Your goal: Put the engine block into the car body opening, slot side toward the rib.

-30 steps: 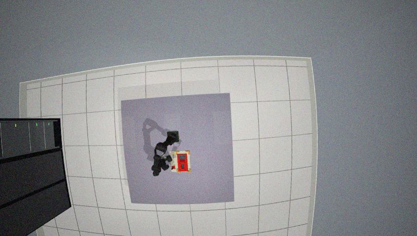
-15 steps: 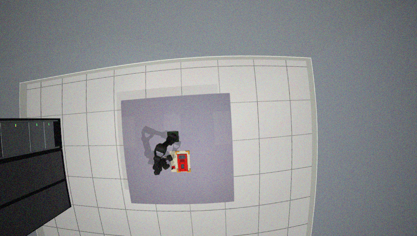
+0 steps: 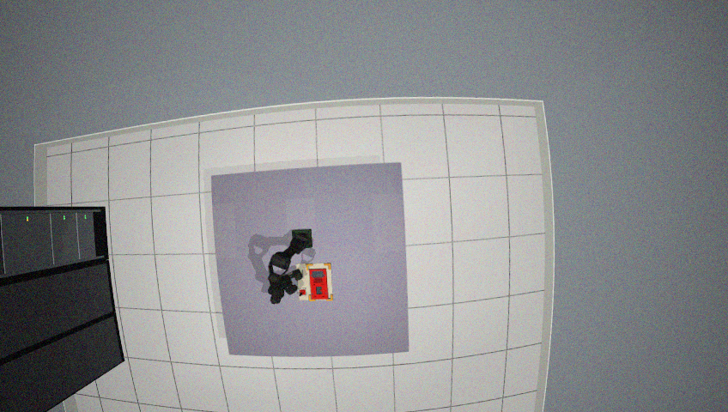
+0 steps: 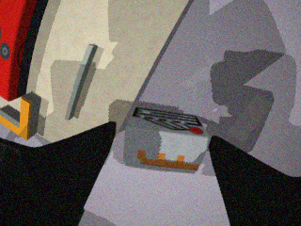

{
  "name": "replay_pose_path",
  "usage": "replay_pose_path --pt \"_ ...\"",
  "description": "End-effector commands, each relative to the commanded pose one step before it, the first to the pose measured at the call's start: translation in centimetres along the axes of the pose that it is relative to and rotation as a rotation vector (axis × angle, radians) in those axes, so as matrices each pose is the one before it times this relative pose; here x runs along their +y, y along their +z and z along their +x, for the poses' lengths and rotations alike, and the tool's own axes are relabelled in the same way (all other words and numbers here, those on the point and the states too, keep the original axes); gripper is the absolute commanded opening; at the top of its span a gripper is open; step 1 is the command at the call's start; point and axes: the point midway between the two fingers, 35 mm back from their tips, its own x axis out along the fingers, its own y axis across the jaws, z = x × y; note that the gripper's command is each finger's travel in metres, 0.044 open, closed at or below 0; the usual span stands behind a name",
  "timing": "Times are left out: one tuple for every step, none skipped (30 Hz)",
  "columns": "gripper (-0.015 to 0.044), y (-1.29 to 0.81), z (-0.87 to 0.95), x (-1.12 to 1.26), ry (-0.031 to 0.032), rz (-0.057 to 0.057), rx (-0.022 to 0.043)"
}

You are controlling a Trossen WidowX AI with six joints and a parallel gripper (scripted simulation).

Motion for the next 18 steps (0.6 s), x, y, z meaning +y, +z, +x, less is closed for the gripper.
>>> replay_pose_path --pt "0.0282 -0.01 0.111 0.07 0.00272 0.0045 -0.00132" --pt "0.0256 0.0 0.0 0.0 0.0 0.0 0.0" --pt "0.023 0.0 0.0 0.0 0.0 0.0 0.0" --pt "0.0223 0.0 0.0 0.0 0.0 0.0 0.0" --pt "0.0217 0.0 0.0 0.0 0.0 0.0 0.0" --pt "0.021 0.0 0.0 0.0 0.0 0.0 0.0" --pt "0.0203 0.0 0.0 0.0 0.0 0.0 0.0" --pt "0.0197 0.0 0.0 0.0 0.0 0.0 0.0" --pt "0.019 0.0 0.0 0.0 0.0 0.0 0.0" --pt "0.0183 0.0 0.0 0.0 0.0 0.0 0.0" --pt "0.0157 0.0 0.0 0.0 0.0 0.0 0.0" --pt "0.0131 0.027 -0.022 -0.017 -0.00105 -0.0013 -0.00137" --pt "0.0105 0.082 -0.067 -0.051 -0.00315 -0.004 -0.00409" --pt "0.0078 0.137 -0.111 -0.085 -0.00528 -0.0067 -0.0068" --pt "0.0052 0.165 -0.135 -0.103 -0.00641 -0.0081 -0.00815" --pt "0.0026 0.165 -0.135 -0.105 -0.00646 -0.0081 -0.00811" --pt "0.0 0.165 -0.135 -0.106 -0.00651 -0.0082 -0.00807" --pt "0.0 0.161 -0.184 -0.111 -0.00593 -0.0074 -0.00724"
